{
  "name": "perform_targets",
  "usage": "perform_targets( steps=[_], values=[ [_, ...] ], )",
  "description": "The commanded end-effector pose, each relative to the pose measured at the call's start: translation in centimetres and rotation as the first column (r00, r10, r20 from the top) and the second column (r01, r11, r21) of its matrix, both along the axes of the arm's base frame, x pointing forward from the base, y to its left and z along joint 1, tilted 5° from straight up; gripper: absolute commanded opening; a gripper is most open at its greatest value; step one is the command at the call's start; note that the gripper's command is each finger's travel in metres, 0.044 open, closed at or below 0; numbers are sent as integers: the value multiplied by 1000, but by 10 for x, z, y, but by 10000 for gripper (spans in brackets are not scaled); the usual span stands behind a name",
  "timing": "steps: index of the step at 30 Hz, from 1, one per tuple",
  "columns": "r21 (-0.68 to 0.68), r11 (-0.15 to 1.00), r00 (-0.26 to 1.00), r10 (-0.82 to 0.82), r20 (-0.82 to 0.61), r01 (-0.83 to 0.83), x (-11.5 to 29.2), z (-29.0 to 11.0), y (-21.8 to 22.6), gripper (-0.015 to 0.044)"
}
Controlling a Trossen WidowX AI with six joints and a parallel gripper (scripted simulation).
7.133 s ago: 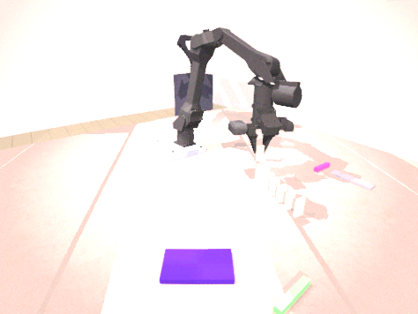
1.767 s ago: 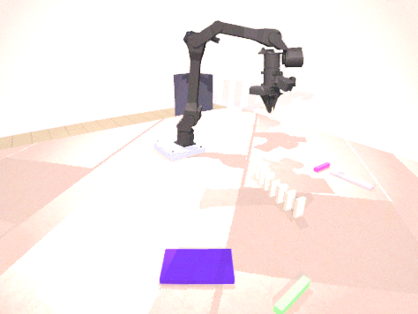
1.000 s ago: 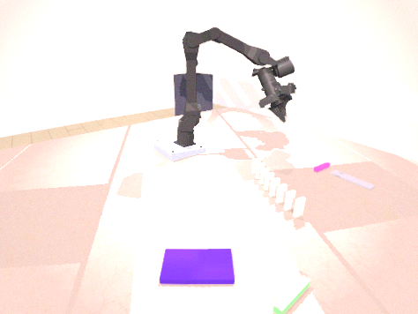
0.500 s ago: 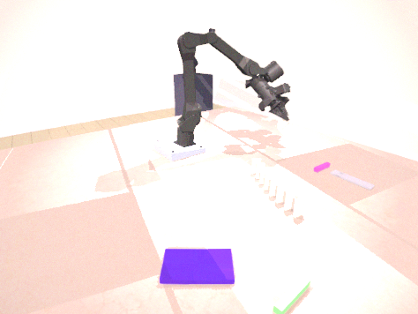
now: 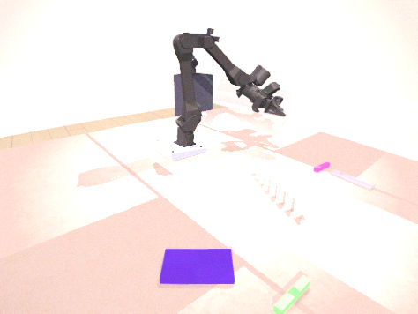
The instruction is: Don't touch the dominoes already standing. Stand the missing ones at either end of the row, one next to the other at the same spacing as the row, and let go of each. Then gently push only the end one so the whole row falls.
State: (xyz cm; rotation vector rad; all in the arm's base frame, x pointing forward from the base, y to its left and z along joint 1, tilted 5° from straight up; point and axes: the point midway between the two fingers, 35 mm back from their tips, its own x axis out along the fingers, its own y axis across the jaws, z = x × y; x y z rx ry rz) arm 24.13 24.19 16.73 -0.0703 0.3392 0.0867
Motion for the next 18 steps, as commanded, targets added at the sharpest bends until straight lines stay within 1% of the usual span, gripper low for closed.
perform_targets(
  steps=[1, 10, 18],
  values=[
    [17, 1000, 998, -18, 55, 17, -6, 2, -4, 27],
    [77, 995, 982, -78, 175, 66, -25, 3, -19, 27],
    [144, 983, 958, -145, 247, 112, -42, 1, -39, 27]
  ],
)
